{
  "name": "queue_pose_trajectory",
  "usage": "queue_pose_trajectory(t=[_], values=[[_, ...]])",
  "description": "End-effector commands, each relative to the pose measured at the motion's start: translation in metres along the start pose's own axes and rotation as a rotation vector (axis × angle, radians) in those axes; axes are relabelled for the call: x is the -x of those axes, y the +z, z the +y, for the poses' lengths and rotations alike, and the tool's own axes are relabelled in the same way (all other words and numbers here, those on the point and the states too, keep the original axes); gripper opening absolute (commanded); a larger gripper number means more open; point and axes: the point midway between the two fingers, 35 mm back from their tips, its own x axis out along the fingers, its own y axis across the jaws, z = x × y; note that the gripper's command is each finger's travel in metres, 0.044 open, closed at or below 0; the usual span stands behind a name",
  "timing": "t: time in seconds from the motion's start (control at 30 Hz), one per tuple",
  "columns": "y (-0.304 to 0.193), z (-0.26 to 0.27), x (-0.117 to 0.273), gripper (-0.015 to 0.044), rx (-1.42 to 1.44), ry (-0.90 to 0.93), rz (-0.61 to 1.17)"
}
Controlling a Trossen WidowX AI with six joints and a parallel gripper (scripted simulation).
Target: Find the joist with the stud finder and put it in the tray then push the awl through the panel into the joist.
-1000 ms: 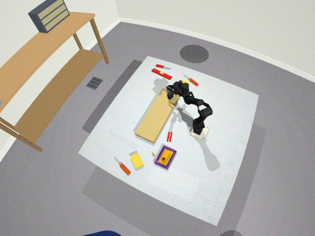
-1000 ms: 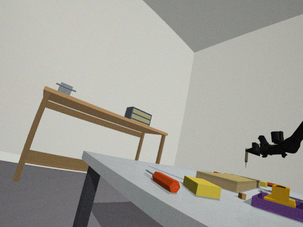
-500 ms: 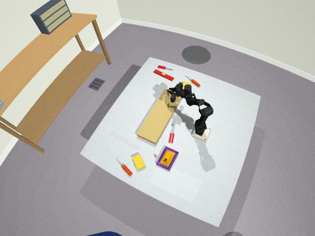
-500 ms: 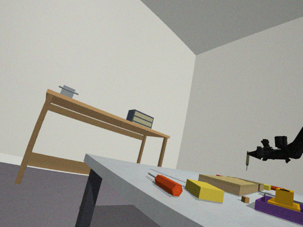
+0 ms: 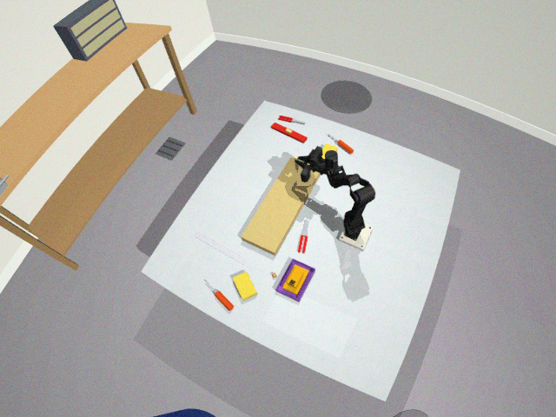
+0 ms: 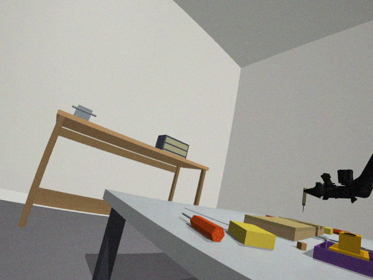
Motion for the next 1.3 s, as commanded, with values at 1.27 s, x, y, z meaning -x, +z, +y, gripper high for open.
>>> queue_pose_trajectory(t=[1.27], values=[[-0.025,0.001,-0.002,0.0,0.008,0.003,-0.003]])
